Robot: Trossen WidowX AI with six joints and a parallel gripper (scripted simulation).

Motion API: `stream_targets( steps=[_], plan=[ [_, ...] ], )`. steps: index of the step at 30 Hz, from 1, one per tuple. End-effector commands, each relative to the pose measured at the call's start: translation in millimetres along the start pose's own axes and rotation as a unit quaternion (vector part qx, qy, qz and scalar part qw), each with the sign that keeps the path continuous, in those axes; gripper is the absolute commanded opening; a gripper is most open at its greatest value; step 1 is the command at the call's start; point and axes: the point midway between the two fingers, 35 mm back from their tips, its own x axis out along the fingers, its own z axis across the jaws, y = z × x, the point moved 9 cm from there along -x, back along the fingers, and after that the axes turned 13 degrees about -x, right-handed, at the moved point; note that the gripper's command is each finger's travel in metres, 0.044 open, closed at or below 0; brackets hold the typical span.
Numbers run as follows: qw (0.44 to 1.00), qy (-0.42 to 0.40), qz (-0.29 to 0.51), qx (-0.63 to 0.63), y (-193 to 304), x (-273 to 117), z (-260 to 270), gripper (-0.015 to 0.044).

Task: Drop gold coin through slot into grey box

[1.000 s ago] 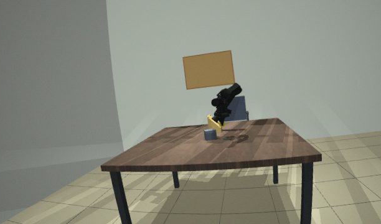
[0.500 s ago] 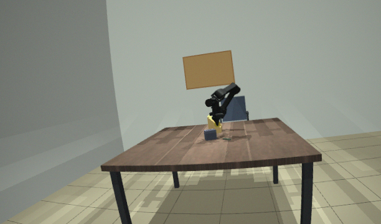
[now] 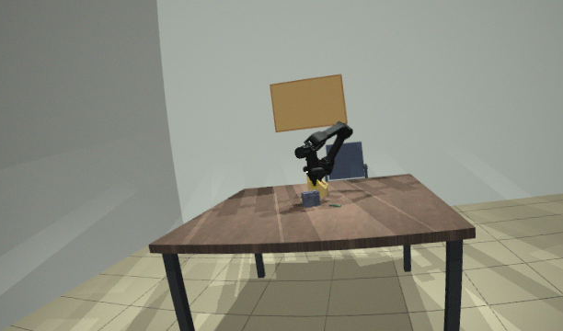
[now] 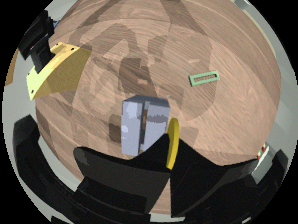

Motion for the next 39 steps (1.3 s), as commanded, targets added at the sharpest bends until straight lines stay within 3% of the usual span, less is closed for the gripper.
stream_targets(
  steps=[1, 12, 39],
  plan=[
    [1.000, -0.004, -0.002, 0.000, 4, 2, 9, 0.0000],
    [1.000, -0.002, -0.005, 0.001, 15, 3, 33, 0.0000],
    [1.000, 0.002, -0.003, 0.000, 14, 4, 35, 0.0000]
  ],
)
